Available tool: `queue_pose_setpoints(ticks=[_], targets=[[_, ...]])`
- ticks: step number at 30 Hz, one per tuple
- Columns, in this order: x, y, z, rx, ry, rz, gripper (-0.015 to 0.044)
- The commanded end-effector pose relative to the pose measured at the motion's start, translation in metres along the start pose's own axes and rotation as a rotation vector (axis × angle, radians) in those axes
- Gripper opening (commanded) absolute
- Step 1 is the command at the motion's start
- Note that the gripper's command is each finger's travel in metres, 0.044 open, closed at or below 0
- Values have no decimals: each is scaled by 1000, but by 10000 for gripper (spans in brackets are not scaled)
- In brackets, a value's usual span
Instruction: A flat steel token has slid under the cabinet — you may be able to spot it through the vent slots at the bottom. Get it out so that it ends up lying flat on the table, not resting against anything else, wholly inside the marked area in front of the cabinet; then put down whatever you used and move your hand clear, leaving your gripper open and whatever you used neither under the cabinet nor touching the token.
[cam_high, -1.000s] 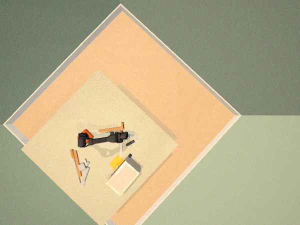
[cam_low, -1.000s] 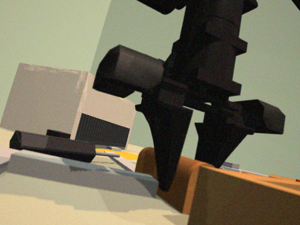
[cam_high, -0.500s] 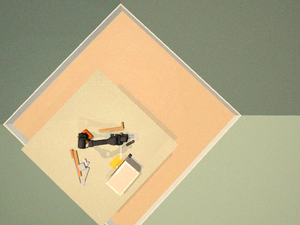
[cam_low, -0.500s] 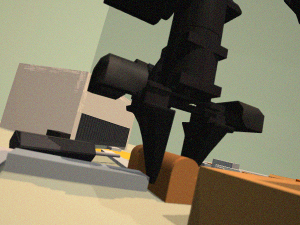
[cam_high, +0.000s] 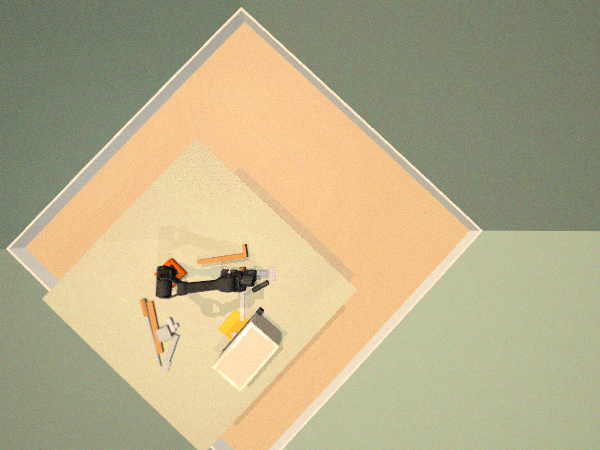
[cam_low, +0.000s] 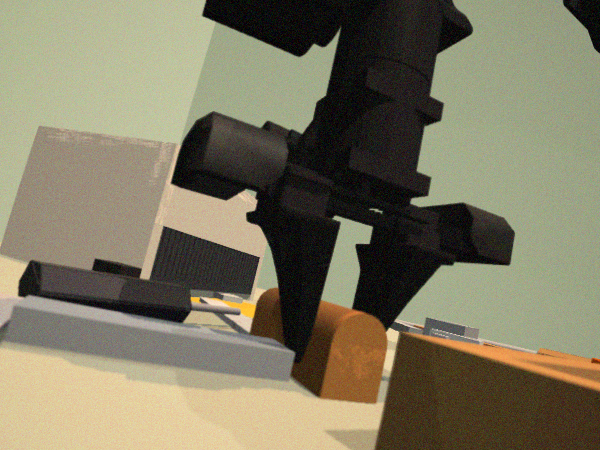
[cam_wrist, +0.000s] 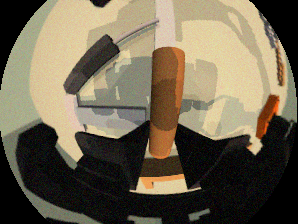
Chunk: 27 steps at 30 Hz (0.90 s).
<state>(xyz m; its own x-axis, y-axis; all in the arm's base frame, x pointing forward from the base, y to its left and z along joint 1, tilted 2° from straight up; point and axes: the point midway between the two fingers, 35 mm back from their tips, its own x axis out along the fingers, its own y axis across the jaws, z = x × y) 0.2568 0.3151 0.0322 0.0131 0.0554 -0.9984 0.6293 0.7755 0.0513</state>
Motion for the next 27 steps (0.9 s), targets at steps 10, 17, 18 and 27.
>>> queue_pose_setpoints(ticks=[10,17,18,27], targets=[[-2,1,-26,-2,0,6,0],[-2,0,-39,-5,2,6,0],[-1,-1,-36,-7,3,3,26],[0,-1,-37,-11,5,0,200]])
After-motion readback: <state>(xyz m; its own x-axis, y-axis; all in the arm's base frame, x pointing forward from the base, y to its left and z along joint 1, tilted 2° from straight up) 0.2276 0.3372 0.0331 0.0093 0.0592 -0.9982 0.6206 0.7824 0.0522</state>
